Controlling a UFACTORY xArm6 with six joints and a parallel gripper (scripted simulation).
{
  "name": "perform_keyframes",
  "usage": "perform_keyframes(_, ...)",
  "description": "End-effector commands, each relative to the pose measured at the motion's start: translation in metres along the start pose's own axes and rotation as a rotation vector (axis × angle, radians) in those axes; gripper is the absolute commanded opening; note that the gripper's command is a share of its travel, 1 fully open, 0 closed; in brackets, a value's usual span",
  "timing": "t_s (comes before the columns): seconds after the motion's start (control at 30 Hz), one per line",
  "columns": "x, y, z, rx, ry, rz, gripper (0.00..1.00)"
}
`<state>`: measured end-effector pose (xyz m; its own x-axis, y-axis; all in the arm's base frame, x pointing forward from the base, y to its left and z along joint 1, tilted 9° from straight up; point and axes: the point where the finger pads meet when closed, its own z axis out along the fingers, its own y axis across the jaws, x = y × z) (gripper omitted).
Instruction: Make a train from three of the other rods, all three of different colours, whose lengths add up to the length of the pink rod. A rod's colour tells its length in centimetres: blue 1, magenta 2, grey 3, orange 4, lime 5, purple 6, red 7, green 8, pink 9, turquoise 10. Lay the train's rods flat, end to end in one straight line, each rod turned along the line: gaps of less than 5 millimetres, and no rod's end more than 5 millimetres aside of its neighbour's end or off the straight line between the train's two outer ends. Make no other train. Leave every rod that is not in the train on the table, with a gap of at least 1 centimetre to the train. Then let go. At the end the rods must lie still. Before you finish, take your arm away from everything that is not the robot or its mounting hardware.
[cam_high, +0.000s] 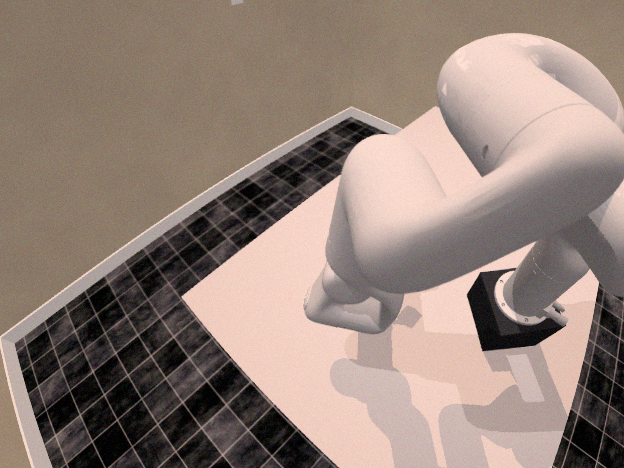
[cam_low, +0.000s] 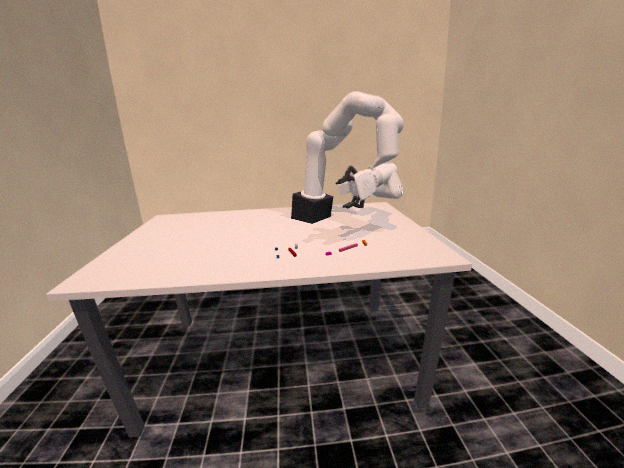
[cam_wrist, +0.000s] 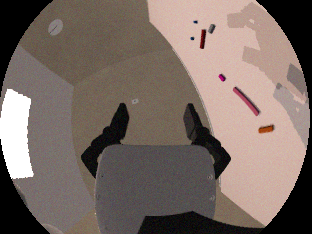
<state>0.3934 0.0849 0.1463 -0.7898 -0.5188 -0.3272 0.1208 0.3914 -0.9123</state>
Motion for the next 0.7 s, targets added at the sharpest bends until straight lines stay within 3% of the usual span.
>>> perform_keyframes(0.0,0.028,-0.003,0.027,-0.022,0.146,0.080,1.00)
perform_keyframes(0.07,0.028,-0.003,0.027,-0.022,0.146,0.080,1.00)
perform_keyframes(0.1,0.049,-0.004,0.040,-0.031,0.244,0.141,1.00)
perform_keyframes(0.57,0.141,0.003,0.071,-0.047,0.679,0.460,1.00)
perform_keyframes(0.63,0.141,0.003,0.071,-0.047,0.679,0.460,1.00)
perform_keyframes(0.67,0.158,0.007,0.073,-0.044,0.766,0.534,1.00)
